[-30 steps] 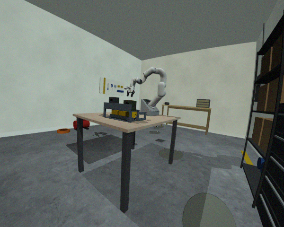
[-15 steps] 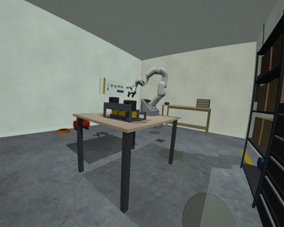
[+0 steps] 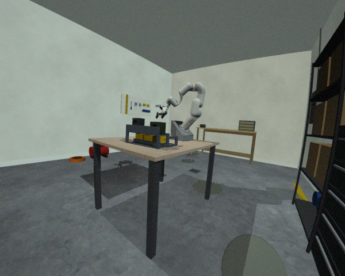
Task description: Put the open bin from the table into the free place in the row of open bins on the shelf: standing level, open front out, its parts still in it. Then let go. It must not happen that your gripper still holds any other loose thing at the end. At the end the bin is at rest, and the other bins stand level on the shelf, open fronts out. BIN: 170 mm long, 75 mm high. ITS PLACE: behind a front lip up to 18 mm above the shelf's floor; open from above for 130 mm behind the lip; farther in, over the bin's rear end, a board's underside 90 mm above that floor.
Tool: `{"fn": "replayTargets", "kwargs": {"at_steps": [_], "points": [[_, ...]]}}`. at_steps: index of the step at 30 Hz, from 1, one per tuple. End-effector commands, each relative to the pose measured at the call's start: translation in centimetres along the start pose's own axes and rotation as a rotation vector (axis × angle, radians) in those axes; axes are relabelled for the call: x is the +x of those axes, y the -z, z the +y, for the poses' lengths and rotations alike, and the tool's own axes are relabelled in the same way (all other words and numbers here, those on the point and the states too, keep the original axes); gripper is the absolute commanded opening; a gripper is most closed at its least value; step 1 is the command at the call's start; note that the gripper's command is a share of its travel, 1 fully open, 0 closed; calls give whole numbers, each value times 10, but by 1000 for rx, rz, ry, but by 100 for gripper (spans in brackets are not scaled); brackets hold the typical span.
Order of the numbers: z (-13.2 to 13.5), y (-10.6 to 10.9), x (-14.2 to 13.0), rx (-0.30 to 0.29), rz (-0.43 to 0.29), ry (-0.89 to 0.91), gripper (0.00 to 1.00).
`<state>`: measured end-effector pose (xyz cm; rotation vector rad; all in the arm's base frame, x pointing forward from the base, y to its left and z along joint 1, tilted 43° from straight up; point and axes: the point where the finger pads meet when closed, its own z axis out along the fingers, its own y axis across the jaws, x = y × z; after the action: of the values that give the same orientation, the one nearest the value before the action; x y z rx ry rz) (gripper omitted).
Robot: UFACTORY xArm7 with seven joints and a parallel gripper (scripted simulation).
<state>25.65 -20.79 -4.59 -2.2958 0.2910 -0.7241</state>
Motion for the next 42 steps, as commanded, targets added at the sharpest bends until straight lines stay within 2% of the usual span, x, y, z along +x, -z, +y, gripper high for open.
{"fn": "replayTargets", "kwargs": {"at_steps": [1,9,14,26,31,42], "points": [[-12,-4,5,5,93,13,100],[-12,-4,5,5,93,13,100],[-56,-23,19,62,343,18,100],[-56,-23,19,62,343,18,100],[-99,-42,34,78,415,19,100],[-99,-42,34,78,415,19,100]]}}
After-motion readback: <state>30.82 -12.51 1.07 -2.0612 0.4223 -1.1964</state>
